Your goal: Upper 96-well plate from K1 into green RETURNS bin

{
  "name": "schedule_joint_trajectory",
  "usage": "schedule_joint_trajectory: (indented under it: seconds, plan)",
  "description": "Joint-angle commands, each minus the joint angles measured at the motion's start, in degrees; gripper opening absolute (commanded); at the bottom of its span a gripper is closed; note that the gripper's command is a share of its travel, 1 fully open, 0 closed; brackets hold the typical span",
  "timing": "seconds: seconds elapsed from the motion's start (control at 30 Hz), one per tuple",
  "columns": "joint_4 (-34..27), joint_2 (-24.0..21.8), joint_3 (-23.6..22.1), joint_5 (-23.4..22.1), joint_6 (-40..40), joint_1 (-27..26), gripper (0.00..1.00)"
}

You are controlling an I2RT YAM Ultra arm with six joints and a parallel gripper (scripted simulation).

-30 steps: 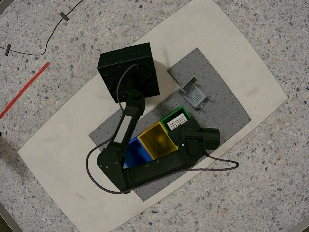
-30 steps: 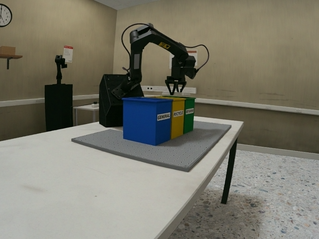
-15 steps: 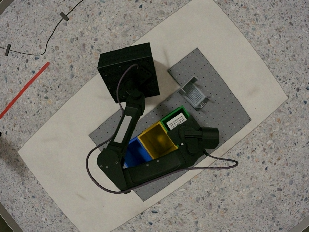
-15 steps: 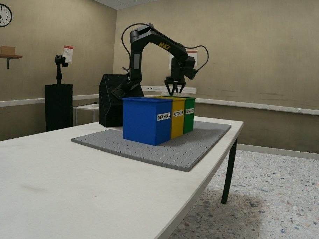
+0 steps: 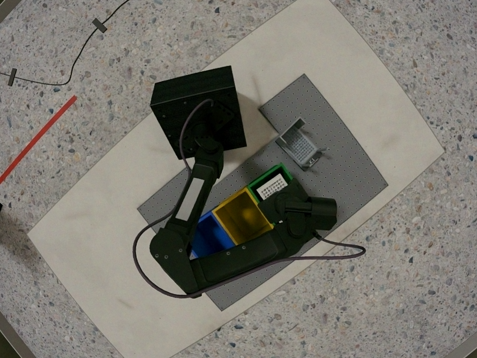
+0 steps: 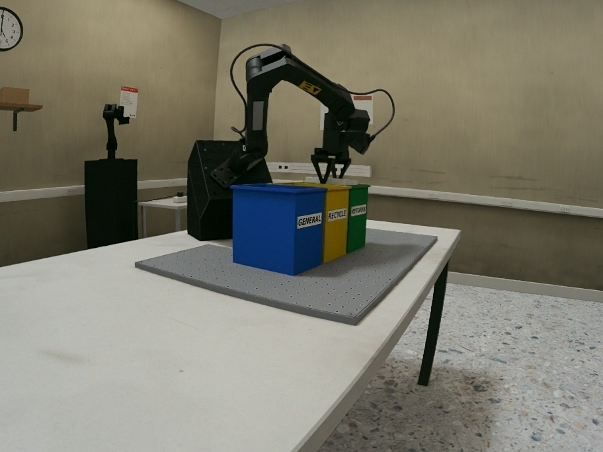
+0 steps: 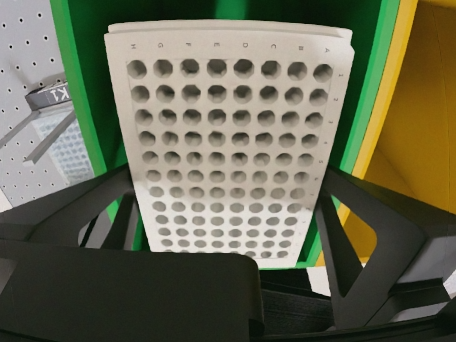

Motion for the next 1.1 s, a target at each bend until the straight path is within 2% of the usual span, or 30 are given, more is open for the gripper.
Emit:
schedule_joint_trajectory:
  seconds: [0.0,0.07,0.13,0.27,0.33,0.47,0.6,0.63,0.73,0.87,1.07]
  plan:
    - [2.0,-2.0,0.2,-0.2,-1.3,-0.3,0.0]
    - [2.4,-2.0,0.4,0.0,-1.6,0.6,0.0]
    - [2.9,-1.9,-0.9,-0.2,-2.0,-0.5,0.0]
    - [4.0,-2.0,-0.2,-0.4,-3.0,-1.0,0.0]
    - [4.5,-1.9,-1.5,-0.6,-3.4,-1.6,0.0]
    - [5.6,-2.0,-0.7,-0.7,-4.3,-1.9,0.0]
    - [6.2,-1.9,-2.0,-0.8,-4.7,-2.6,0.0]
    - [6.5,-2.0,-0.8,-0.9,-5.1,-1.6,0.0]
    - [7.3,-1.9,-2.5,-1.0,-5.6,-3.2,0.0]
    - [8.4,-2.0,-1.8,-1.3,-6.5,-3.4,0.0]
    - [10.0,-1.9,-3.0,-1.6,-7.8,-4.4,0.0]
